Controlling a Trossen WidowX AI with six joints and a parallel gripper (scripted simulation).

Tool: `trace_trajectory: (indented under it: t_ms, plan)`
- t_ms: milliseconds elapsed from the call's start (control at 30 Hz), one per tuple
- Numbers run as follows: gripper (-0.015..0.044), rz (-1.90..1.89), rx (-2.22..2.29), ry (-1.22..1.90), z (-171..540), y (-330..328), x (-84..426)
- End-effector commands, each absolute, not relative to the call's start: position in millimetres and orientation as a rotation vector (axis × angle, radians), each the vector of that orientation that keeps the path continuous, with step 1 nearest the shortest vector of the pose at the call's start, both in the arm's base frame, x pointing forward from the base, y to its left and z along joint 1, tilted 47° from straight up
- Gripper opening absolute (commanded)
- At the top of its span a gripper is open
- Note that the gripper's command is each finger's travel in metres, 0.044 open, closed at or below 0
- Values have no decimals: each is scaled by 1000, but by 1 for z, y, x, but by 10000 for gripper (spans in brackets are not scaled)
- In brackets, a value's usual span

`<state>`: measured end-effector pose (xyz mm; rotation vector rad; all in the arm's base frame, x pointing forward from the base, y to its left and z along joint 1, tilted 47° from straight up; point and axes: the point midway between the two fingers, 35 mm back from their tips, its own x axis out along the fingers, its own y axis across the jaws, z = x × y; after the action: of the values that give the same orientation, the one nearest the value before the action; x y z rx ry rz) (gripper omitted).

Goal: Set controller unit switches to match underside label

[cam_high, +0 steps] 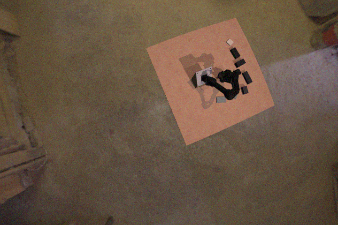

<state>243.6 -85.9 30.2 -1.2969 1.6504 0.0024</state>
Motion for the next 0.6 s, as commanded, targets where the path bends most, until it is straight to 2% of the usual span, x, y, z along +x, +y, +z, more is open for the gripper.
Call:
trace_trajectory:
  t_ms: [0,567]
  plan:
    - [338,12,-1297,1649,27,-88,242]
    - [338,12,-1297,1650,23,-100,238]
